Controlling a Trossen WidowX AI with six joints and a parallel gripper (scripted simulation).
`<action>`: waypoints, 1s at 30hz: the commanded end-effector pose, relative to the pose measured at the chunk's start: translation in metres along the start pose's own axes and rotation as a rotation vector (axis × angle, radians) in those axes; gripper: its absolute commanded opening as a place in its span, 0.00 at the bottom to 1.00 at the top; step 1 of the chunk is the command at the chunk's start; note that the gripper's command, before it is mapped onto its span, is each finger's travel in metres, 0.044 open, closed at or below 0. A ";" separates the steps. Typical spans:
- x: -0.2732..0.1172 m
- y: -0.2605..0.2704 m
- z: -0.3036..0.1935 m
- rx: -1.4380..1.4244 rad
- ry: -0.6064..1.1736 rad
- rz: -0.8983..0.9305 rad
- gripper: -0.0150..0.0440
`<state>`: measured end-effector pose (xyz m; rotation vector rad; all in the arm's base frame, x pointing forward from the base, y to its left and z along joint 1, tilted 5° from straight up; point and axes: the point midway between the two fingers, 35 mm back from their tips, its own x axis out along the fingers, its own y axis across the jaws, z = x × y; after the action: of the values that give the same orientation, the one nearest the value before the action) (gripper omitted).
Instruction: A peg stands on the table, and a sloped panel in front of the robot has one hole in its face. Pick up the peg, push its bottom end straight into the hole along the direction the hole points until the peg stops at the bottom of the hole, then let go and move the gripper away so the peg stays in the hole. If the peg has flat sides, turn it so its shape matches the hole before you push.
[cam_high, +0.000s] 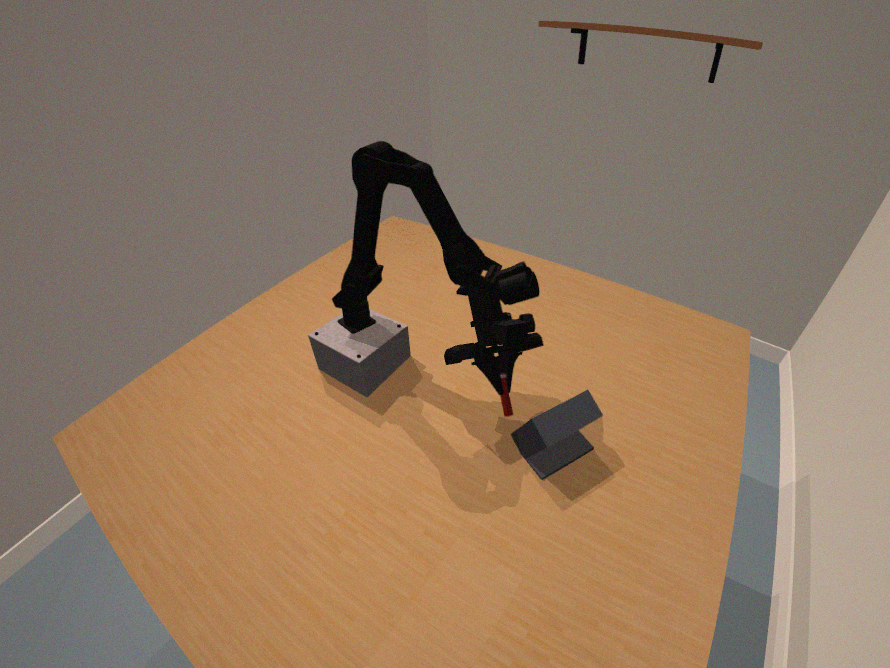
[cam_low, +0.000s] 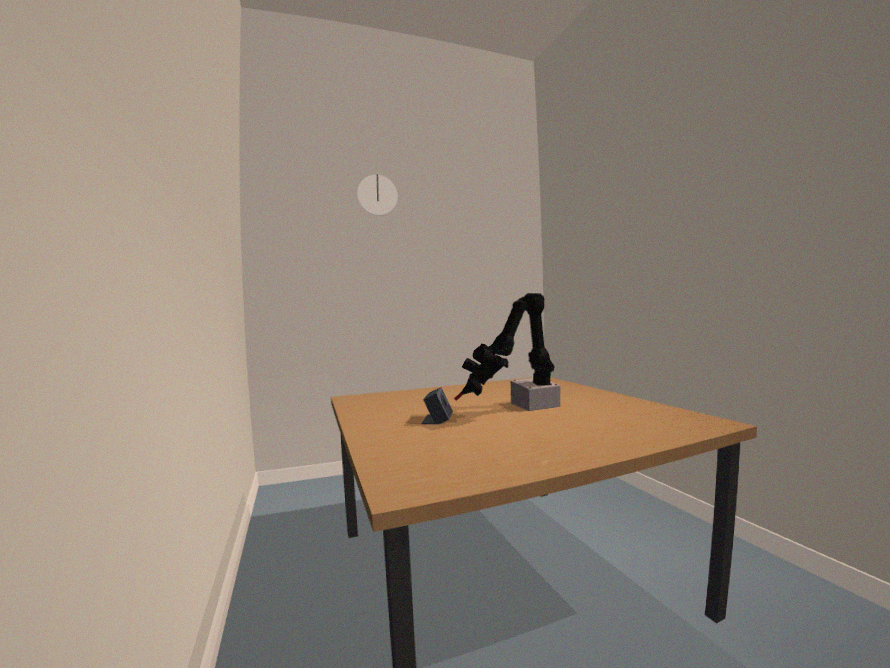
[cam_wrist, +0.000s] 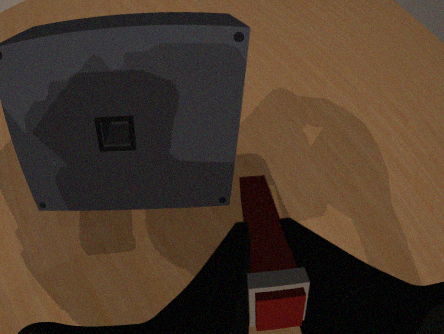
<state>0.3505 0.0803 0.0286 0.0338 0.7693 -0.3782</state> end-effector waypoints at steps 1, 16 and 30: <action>-0.004 0.003 0.000 0.011 -0.024 0.005 0.25; -0.017 0.016 -0.005 0.031 -0.099 0.035 0.25; -0.030 0.027 -0.010 0.055 -0.166 0.068 0.25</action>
<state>0.3352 0.1142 0.0372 0.0685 0.6121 -0.3334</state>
